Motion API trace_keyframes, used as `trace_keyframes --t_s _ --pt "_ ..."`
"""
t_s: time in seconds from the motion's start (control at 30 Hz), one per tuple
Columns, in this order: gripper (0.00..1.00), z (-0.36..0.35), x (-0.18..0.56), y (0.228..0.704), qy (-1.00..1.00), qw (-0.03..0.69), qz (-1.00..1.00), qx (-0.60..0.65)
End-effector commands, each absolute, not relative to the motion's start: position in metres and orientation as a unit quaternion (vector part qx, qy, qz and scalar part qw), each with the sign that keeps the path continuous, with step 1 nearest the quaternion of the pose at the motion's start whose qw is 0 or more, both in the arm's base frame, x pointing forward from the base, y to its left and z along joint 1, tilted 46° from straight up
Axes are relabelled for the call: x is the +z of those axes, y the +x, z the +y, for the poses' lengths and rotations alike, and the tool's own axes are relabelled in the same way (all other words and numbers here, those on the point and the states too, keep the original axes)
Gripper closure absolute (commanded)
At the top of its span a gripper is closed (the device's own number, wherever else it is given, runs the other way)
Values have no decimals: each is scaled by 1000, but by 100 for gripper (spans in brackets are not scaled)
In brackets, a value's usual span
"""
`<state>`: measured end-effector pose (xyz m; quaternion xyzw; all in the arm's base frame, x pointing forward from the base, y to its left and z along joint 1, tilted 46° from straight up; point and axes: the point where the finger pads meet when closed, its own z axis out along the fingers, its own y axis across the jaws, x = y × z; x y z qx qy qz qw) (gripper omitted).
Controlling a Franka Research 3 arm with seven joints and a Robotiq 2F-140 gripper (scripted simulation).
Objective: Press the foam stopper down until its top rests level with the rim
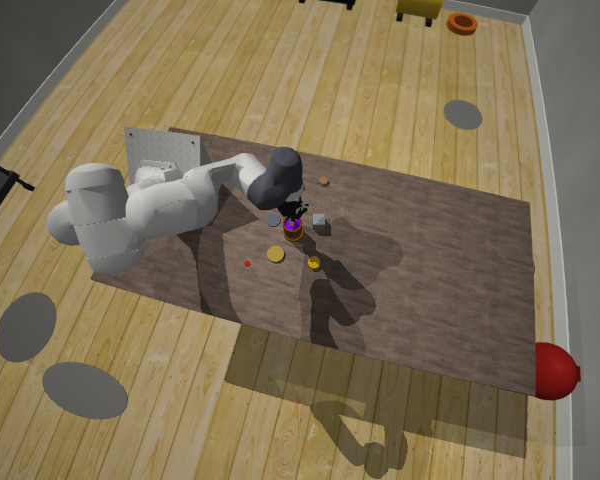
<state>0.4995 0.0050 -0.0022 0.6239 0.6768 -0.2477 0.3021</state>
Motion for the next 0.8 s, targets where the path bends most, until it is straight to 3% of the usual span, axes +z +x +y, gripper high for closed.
trace_keyframes --t_s 0.0,0.77 --pt "100 4 0 498 626 303 674 -251" --pt "100 43 35 495 626 303 674 -251"
